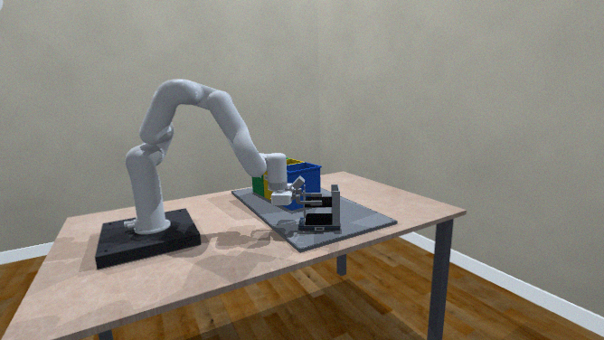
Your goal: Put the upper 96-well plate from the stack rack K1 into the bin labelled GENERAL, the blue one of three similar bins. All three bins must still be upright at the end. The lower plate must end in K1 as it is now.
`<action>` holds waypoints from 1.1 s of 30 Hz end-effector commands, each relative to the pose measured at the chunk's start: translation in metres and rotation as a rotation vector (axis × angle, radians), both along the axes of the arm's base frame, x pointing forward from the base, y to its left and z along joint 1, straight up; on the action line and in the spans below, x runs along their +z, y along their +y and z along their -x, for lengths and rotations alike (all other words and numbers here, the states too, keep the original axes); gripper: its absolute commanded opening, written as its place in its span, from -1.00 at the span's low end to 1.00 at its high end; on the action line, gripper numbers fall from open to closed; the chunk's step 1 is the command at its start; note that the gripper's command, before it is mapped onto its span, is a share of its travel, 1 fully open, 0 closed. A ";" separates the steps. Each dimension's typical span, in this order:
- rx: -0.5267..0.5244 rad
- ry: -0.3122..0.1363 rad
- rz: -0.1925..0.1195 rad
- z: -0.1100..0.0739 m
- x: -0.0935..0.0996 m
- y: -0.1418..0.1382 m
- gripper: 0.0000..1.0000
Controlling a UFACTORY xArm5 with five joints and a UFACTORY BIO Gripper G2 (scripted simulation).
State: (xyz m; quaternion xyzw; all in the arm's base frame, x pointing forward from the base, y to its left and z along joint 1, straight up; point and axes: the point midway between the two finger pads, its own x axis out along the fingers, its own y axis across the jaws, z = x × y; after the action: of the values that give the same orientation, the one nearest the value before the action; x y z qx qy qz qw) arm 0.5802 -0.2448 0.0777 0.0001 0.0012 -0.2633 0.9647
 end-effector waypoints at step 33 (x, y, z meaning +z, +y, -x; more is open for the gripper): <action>0.000 -0.003 -0.001 -0.001 0.055 0.000 -1.00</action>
State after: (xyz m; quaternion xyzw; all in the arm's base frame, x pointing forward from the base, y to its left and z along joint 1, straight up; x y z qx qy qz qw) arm 0.5802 -0.2449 0.1262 0.0001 0.0013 -0.2633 0.9647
